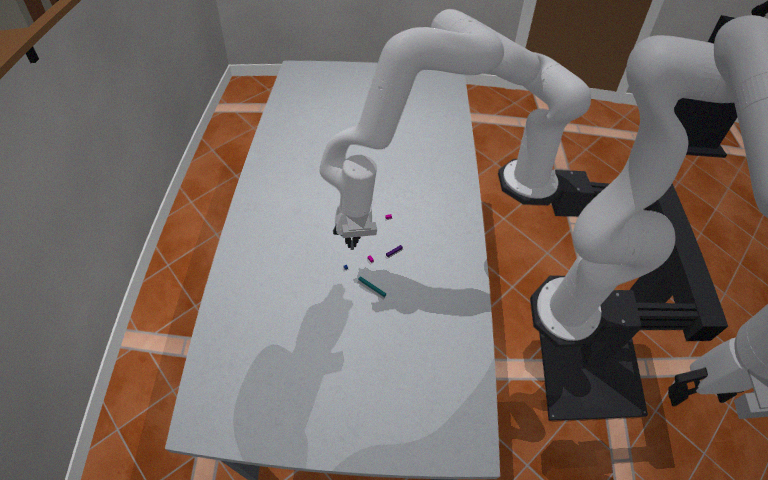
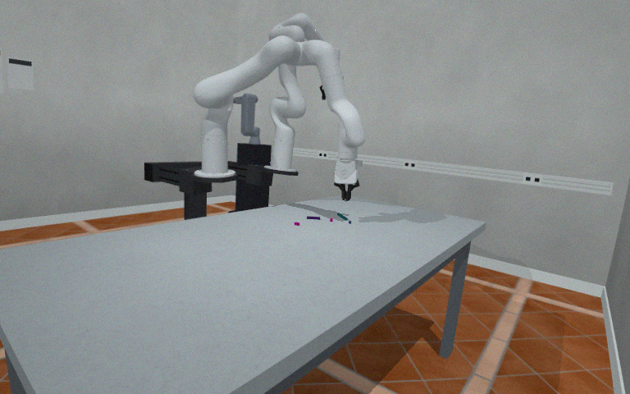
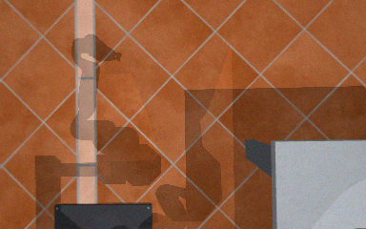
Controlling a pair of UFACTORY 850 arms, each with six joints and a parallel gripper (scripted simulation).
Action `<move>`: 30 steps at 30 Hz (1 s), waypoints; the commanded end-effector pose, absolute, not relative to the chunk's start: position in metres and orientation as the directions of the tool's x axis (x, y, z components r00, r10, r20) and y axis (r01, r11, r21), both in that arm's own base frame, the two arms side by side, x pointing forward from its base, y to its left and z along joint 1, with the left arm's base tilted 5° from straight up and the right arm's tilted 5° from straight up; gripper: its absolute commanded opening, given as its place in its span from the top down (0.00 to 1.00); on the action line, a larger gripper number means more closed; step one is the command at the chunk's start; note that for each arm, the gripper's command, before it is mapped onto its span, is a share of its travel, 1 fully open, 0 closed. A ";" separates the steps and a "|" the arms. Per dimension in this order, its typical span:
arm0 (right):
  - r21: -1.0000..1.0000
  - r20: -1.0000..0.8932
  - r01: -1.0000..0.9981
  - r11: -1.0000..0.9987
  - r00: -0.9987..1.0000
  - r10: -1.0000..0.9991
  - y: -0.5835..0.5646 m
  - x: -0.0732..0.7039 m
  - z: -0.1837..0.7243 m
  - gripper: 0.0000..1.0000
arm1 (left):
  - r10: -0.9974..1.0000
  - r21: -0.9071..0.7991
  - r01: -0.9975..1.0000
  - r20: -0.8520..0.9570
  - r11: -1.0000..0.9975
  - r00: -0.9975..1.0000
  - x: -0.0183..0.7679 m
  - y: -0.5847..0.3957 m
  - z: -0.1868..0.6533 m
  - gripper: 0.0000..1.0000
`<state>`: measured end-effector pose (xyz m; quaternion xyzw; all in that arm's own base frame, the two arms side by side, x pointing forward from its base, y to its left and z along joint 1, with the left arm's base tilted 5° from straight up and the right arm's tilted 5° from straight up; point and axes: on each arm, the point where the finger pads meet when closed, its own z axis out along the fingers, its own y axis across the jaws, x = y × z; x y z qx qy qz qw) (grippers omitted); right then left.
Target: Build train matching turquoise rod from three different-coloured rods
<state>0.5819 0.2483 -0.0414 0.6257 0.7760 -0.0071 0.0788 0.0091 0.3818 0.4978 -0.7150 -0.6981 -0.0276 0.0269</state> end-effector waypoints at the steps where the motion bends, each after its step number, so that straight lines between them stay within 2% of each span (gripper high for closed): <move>1: 0.001 -0.090 0.938 0.346 -0.345 0.934 0.246 0.599 -0.039 0.94 | 0.997 0.000 1.000 0.079 -0.024 0.024 0.009 0.382 0.499 0.00; 10: -0.012 -0.082 0.878 0.479 -0.479 0.874 0.242 0.615 -0.038 0.94 | 0.997 0.000 1.000 0.079 -0.024 0.024 0.009 0.382 0.499 0.00; 30: -0.013 -0.082 0.875 0.483 -0.482 0.872 0.242 0.615 -0.040 0.94 | 0.997 0.000 1.000 0.079 -0.024 0.024 0.009 0.382 0.499 0.00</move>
